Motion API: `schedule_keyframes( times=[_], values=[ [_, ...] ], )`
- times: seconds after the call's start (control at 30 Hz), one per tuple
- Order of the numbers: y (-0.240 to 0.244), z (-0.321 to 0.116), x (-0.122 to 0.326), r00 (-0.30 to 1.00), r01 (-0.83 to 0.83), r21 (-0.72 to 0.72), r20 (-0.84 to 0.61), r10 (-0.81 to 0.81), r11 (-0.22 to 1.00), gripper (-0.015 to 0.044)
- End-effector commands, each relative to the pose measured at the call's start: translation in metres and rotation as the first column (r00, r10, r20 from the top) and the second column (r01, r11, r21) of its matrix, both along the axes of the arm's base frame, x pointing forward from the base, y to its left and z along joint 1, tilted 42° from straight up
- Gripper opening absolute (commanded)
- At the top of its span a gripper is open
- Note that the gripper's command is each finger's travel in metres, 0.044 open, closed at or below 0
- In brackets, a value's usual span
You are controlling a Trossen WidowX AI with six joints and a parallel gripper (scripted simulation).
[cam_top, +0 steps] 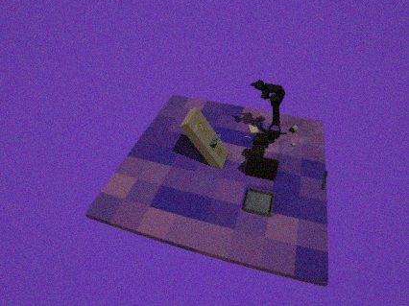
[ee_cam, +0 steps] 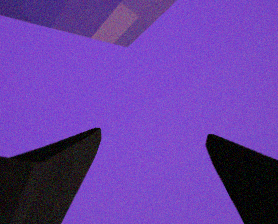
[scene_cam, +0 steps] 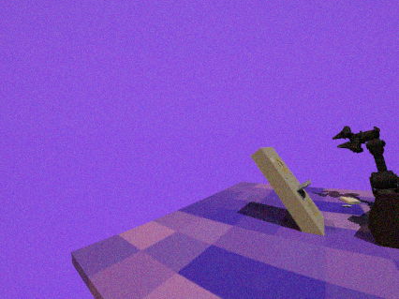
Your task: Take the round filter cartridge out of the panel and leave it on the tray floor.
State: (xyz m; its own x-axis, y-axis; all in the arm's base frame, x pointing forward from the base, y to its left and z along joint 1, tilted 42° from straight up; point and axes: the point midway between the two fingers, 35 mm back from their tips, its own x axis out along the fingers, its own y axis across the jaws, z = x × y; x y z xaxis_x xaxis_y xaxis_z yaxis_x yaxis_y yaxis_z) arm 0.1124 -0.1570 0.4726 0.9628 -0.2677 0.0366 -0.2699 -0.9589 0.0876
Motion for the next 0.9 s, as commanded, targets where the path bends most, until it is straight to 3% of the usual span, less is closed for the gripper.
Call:
schedule_keyframes(
  times=[0.0, 0.07, 0.2, 0.27, 0.37, 0.5, 0.67, 0.87],
  values=[
    [0.001, 0.001, 0.0, 1.0, 0.002, -0.005, 0.009, -0.002, 1.0, 0.0374],
    [0.009, 0.011, -0.001, 0.997, 0.02, -0.051, 0.075, -0.016, 0.999, 0.0321],
    [0.078, 0.024, 0.017, 0.998, 0.053, -0.469, 0.009, -0.055, 0.882, 0.0216],
    [0.102, 0.024, 0.025, 0.997, 0.05, -0.596, -0.016, -0.074, 0.802, 0.0164],
    [0.147, 0.018, 0.042, 0.991, 0.023, -0.806, -0.059, -0.118, 0.591, 0.0088],
    [0.205, -0.003, 0.071, 0.976, -0.066, -0.971, -0.11, -0.188, 0.228, 0.0088],
    [0.264, -0.053, 0.11, 0.946, -0.238, -0.939, -0.165, -0.281, -0.25, 0.0088],
    [0.308, -0.142, 0.151, 0.893, -0.444, -0.559, -0.216, -0.394, -0.7, 0.0088]
  ],
)
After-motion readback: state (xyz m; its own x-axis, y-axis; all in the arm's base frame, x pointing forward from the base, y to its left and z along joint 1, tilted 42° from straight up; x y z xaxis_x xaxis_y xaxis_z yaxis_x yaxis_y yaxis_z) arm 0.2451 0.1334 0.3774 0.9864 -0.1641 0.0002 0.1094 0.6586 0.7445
